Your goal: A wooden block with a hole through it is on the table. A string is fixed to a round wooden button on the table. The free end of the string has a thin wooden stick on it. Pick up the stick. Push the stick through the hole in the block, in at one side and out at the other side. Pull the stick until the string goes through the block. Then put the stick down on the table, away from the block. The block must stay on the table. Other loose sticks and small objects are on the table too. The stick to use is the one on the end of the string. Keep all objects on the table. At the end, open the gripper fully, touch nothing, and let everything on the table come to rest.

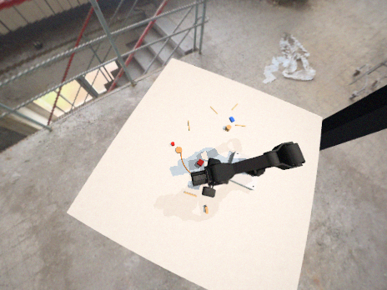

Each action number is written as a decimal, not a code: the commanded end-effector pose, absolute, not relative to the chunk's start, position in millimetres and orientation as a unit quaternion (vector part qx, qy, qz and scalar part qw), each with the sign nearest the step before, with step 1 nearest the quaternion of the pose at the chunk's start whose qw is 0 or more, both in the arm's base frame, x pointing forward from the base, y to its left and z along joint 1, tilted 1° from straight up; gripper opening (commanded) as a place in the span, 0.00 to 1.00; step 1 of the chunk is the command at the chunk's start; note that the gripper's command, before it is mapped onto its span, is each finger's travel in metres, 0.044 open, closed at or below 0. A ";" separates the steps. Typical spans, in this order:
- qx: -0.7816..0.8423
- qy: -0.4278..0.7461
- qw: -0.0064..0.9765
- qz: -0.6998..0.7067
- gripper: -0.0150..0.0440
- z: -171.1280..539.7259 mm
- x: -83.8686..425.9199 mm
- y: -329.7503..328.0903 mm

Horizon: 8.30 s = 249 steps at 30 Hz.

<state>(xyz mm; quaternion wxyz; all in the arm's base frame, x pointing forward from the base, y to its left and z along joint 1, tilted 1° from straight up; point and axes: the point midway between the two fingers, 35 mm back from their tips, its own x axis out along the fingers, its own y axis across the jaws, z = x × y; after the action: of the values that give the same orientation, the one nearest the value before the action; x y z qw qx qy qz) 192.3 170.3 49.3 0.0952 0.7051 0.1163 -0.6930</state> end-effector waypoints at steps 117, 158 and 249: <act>0.704 0.124 0.103 -0.691 0.25 40.3 192.4 171.7; 0.693 -0.146 -0.159 -0.688 0.25 47.2 208.7 177.7; -0.199 -0.678 -0.686 0.176 0.25 55.3 298.2 217.4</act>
<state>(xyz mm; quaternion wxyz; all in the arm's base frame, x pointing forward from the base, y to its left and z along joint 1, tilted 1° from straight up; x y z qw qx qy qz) 294.5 215.4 53.8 0.6944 0.1619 0.6865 -0.1424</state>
